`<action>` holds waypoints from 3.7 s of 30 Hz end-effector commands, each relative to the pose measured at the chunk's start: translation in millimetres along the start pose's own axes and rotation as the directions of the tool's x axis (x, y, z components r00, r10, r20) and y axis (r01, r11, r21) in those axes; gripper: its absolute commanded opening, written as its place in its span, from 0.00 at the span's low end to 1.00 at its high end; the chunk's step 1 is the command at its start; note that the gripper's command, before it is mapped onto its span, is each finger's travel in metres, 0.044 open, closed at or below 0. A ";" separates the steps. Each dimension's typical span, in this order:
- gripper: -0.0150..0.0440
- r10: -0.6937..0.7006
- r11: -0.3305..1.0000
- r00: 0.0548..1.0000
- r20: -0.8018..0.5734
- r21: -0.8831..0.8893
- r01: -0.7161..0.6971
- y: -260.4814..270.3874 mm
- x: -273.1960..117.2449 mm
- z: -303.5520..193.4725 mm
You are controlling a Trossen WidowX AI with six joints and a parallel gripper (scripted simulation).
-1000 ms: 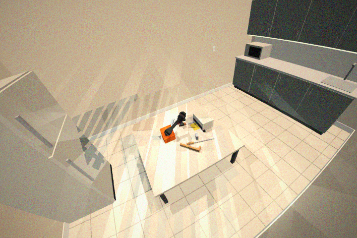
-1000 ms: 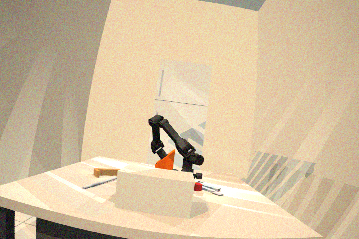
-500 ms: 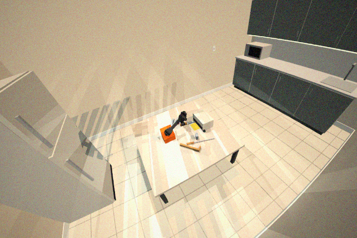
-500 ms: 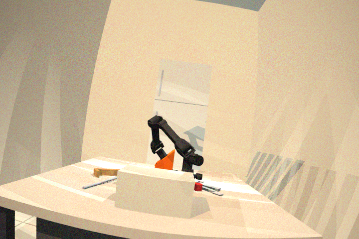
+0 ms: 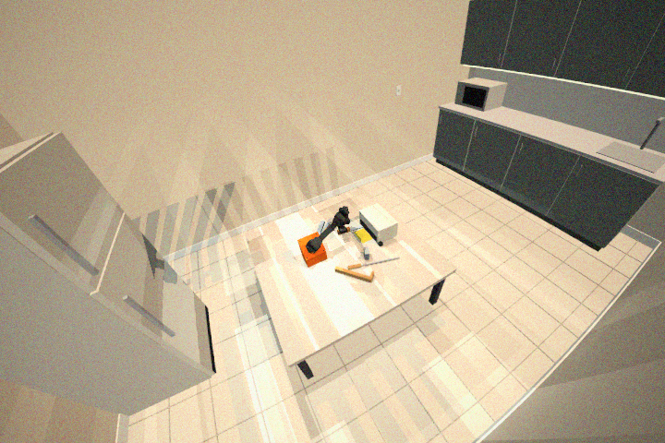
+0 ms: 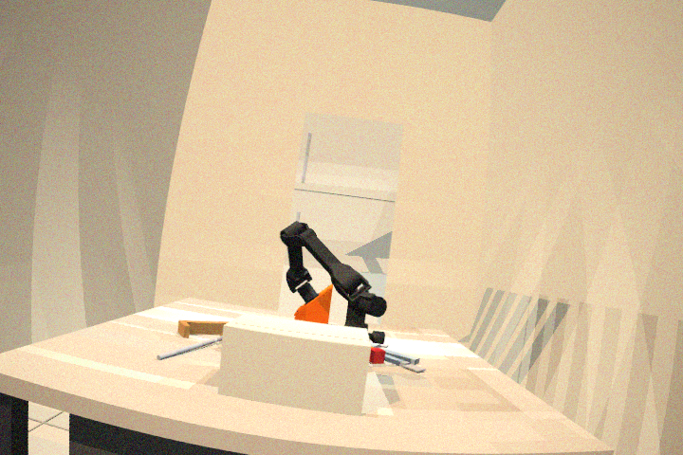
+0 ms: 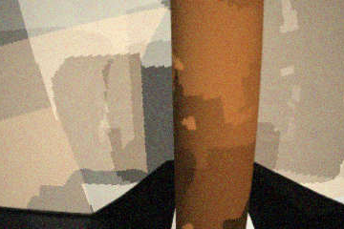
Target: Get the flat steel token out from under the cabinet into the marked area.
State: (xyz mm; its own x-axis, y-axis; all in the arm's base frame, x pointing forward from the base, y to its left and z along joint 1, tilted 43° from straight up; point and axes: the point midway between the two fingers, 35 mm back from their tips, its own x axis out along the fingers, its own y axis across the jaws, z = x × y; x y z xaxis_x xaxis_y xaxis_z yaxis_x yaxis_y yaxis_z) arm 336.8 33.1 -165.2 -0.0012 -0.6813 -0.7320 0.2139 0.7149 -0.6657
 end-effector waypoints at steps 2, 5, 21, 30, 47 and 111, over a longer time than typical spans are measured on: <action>0.25 0.002 1.000 1.000 -0.001 -0.001 -0.002 -0.1 -0.1 7.4; 0.25 0.002 1.000 1.000 -0.001 -0.001 -0.002 -0.1 -0.1 10.9; 0.25 0.001 1.000 1.000 0.000 0.000 -0.001 -0.1 -0.2 28.9; 0.25 0.001 1.000 1.000 0.000 0.000 -0.001 -0.3 -0.3 38.5; 0.25 0.001 1.000 1.000 0.001 0.001 -0.001 -0.9 -0.4 55.9; 0.25 -0.001 1.000 1.000 0.000 0.000 0.001 -26.2 2.3 44.4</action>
State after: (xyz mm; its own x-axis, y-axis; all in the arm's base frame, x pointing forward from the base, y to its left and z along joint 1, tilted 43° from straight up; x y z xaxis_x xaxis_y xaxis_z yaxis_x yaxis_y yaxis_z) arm 379.8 5.3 -141.4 0.0011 -0.6809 -0.7323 0.2136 0.7156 -0.6650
